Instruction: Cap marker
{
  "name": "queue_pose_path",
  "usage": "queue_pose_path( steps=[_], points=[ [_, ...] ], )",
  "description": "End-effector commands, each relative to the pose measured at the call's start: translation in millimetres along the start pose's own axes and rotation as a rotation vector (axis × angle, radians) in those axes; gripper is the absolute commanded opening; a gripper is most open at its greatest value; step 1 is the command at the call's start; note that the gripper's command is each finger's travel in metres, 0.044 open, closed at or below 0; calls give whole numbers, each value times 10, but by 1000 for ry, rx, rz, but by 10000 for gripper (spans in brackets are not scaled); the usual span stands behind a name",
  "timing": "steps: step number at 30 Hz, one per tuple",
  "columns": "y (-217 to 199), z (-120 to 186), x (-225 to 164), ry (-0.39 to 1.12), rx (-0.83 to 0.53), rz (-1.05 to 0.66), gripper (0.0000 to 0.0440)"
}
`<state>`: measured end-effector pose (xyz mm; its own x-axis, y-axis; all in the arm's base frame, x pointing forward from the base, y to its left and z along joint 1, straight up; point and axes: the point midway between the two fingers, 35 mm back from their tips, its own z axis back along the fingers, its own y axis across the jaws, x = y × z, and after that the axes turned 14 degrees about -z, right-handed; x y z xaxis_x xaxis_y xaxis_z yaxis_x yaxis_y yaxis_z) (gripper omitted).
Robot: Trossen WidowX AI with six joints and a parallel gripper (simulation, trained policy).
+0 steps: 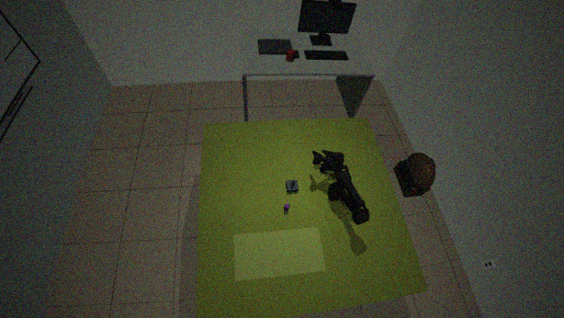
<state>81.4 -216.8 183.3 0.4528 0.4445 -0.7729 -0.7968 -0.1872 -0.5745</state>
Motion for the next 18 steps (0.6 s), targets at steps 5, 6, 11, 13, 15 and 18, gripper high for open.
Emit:
queue_pose_path(
  steps=[5,6,11,13,15,18],
  points=[
    [-39,-7,29,-40,5,-31,273],
    [-50,-8,34,-49,6,-37,248],
    [-96,-12,69,-98,15,-60,207],
    [-113,-13,79,-118,20,-62,211],
    [-134,-12,83,-136,24,-62,216],
    [-167,-8,84,-163,31,-60,222]
  ],
)
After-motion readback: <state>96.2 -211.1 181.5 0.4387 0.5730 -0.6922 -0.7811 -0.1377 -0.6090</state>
